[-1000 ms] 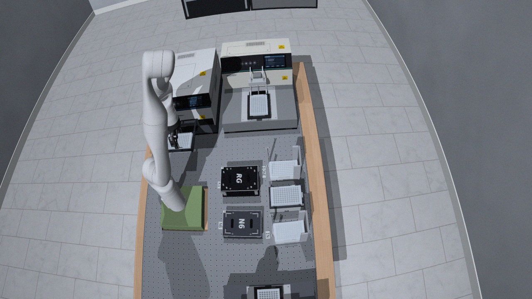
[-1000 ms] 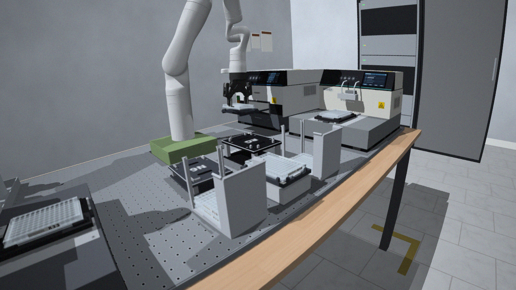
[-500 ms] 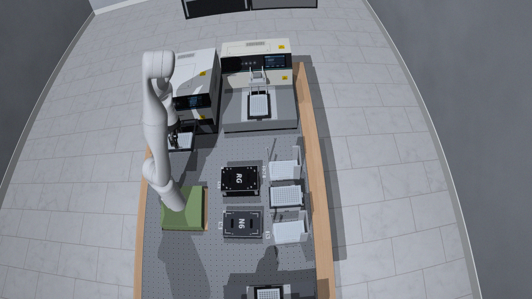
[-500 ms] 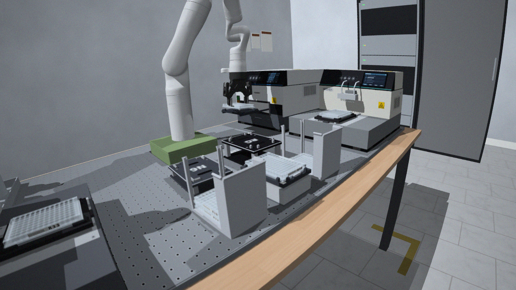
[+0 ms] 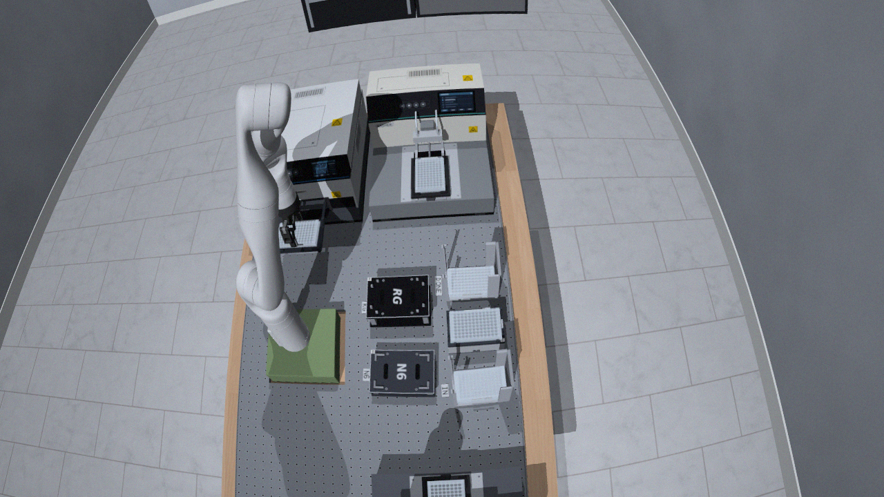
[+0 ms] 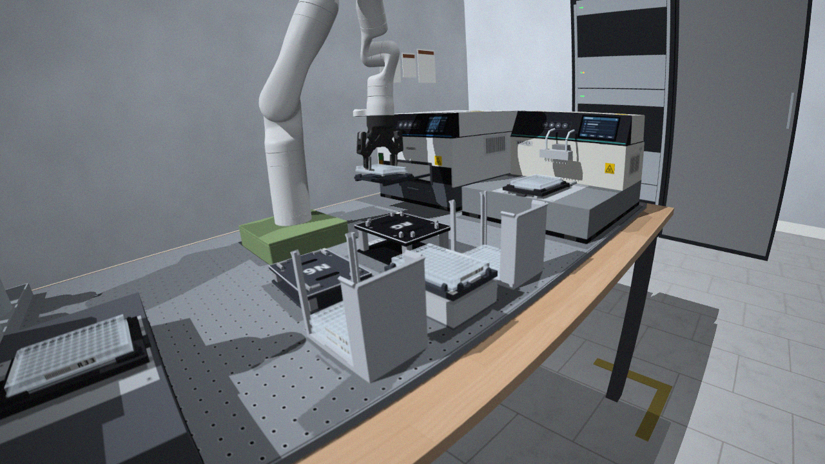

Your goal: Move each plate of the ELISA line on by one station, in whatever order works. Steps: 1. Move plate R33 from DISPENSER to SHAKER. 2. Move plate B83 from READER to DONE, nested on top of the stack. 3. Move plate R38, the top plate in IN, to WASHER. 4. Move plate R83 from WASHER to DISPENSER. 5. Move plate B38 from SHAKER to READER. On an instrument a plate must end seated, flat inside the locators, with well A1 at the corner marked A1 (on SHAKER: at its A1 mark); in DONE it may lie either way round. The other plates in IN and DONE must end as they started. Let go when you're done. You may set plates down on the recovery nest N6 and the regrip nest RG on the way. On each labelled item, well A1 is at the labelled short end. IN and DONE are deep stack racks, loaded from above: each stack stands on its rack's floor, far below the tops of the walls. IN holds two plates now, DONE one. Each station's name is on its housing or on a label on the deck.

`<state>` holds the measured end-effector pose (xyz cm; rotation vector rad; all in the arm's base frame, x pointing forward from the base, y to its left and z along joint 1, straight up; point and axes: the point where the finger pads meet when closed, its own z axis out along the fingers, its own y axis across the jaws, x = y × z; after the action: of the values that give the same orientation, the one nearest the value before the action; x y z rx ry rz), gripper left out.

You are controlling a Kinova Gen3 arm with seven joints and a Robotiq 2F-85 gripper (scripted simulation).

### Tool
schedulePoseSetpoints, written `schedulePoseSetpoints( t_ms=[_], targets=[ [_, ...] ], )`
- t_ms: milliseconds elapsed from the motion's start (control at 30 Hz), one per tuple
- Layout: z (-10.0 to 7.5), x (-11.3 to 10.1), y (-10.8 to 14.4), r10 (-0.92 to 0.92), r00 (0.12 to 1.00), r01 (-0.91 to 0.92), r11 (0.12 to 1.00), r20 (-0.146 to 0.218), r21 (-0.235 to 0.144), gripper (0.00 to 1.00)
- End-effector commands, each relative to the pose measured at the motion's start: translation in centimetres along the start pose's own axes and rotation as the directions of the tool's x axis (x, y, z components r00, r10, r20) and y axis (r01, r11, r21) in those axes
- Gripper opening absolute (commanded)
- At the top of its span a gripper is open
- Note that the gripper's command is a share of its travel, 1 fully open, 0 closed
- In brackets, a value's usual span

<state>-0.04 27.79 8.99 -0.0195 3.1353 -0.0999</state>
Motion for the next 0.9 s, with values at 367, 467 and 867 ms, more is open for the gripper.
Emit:
schedulePoseSetpoints(
  t_ms=[367,467,867],
  targets=[
    [-0.11,-0.01,0.11,-0.002,1.000,0.002,1.000,0.000,-0.003,0.94],
    [-0.11,-0.01,0.11,-0.002,1.000,0.002,1.000,0.000,-0.003,0.94],
    [-0.80,0.01,0.08,-0.005,1.000,0.005,1.000,0.000,-0.002,0.94]
  ],
)
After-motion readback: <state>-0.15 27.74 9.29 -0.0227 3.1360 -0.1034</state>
